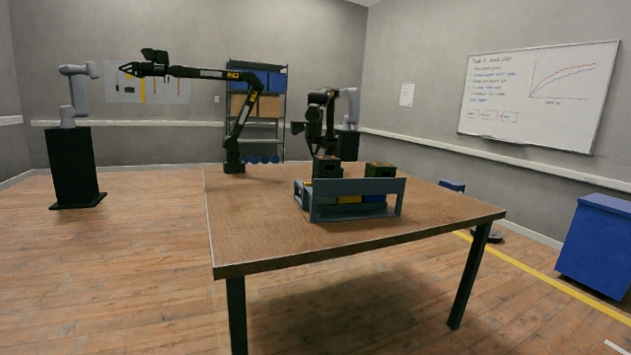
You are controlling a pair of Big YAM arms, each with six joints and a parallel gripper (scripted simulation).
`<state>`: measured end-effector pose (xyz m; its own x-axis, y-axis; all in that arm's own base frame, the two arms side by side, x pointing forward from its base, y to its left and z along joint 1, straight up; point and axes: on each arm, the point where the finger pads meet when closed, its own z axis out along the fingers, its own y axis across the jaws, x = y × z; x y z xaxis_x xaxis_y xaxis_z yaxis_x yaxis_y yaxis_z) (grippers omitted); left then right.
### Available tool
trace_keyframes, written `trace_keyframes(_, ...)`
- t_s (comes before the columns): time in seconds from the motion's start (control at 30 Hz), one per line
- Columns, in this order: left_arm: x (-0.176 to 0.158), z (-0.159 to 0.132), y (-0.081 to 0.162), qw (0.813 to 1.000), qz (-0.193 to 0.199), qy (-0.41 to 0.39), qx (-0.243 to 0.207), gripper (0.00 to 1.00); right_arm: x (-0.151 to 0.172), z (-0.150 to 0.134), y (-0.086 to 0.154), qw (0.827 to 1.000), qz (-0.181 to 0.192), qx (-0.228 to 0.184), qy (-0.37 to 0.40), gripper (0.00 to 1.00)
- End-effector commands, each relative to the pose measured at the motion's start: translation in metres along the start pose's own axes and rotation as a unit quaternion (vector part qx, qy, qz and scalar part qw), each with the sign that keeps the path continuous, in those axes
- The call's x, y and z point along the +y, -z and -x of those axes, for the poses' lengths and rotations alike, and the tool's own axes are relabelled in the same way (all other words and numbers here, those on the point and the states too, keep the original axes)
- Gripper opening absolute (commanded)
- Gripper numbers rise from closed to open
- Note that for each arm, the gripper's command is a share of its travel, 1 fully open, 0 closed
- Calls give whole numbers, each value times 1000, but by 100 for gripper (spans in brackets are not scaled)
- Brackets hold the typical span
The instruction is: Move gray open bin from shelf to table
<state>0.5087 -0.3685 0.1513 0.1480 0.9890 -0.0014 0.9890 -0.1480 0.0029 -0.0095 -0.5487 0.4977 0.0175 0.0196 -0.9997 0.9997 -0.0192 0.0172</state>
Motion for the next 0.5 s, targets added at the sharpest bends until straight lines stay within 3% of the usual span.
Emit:
trace_keyframes(0.0,5,-1,-24,1000,-9,5,6,0,-4,3,4,1000,-3,-10,9,100)
trace_keyframes(0.47,7,1,-40,1000,-5,5,4,0,-4,3,4,1000,-3,-10,9,100)
